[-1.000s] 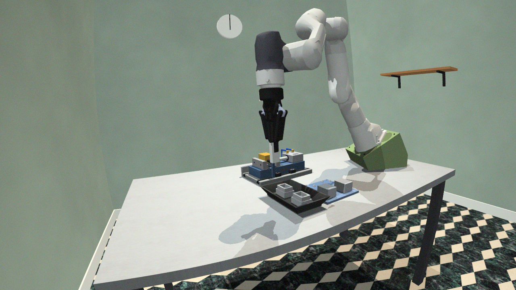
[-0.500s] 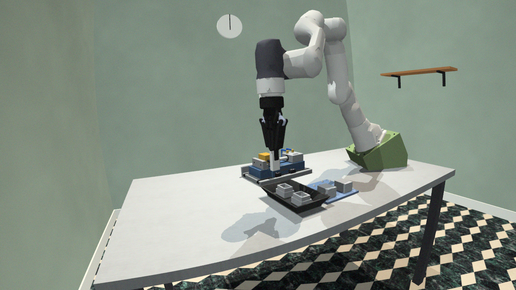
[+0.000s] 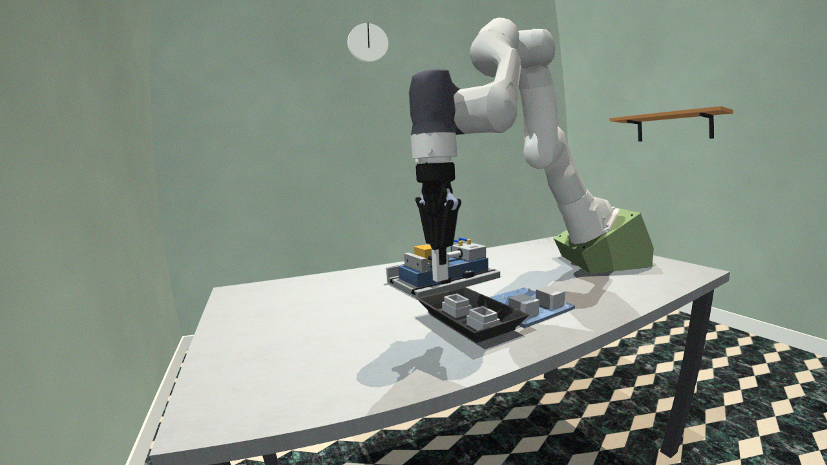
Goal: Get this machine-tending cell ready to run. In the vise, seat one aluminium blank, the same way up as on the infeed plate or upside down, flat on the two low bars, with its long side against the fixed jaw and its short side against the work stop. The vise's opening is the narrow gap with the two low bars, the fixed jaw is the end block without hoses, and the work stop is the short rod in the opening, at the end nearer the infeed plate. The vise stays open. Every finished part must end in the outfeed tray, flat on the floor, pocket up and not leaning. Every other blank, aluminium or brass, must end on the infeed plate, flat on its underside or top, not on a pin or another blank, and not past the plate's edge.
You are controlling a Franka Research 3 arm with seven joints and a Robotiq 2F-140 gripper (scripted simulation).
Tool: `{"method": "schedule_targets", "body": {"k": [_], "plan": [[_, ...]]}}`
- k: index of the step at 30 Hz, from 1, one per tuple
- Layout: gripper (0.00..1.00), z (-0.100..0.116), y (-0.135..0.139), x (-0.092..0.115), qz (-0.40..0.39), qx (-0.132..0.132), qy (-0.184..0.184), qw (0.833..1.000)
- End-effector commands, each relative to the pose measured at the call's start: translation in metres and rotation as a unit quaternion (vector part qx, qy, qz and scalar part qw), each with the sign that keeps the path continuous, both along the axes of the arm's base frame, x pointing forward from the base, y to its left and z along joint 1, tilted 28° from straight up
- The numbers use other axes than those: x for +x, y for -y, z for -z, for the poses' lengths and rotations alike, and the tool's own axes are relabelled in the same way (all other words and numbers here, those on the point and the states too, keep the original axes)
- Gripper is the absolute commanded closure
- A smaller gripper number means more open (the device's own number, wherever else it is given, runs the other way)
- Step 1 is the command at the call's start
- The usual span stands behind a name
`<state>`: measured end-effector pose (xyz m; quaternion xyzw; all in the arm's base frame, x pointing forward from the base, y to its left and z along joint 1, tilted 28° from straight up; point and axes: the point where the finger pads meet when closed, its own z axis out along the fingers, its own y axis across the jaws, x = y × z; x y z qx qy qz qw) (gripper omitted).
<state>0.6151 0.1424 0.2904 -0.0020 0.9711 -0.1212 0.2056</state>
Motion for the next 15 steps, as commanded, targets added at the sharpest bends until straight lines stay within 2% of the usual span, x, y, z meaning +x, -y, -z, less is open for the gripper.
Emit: {"method": "schedule_targets", "body": {"k": [1,15], "plan": [[1.00,0.0009,-0.0004,0.0024,0.001,0.003,0.003,1.000],[1.00,0.0020,-0.0001,0.0029,0.001,0.003,0.003,1.000]]}}
